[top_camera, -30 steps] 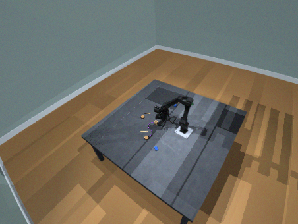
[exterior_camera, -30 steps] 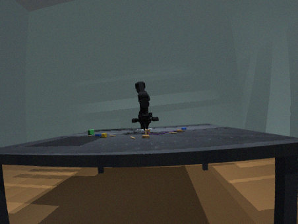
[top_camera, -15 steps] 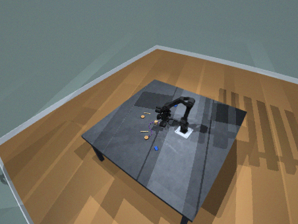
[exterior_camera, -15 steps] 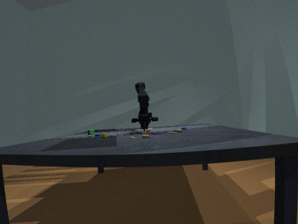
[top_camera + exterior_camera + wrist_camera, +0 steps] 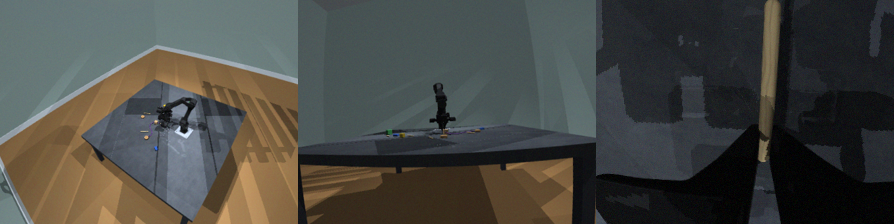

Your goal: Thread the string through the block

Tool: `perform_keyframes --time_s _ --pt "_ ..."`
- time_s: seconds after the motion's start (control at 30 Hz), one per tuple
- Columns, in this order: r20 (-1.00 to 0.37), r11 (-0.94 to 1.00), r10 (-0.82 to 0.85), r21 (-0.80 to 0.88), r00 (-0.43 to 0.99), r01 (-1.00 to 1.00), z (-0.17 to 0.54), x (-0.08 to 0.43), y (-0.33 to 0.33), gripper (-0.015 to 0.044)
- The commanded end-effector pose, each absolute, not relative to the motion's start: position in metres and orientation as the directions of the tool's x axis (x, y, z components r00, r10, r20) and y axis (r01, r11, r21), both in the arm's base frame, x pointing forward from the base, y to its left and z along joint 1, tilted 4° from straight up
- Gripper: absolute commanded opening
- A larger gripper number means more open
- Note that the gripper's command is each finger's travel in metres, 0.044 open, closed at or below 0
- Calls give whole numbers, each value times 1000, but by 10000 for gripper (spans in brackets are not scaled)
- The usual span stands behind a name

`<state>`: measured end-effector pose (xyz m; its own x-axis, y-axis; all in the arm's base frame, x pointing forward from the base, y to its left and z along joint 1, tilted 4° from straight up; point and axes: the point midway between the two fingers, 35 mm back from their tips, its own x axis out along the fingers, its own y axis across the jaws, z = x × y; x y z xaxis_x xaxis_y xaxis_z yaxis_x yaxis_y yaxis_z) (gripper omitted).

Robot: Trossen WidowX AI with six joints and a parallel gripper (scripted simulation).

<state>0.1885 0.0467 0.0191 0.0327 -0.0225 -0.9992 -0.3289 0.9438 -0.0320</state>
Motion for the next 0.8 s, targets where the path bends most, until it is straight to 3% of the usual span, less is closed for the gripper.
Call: perform_keyframes --time_s 0.0,0.77 --pt "-999 942 -23 -32 32 -335 21 185 46 0" --pt "-999 944 -24 -33 32 -329 8 173 41 0"
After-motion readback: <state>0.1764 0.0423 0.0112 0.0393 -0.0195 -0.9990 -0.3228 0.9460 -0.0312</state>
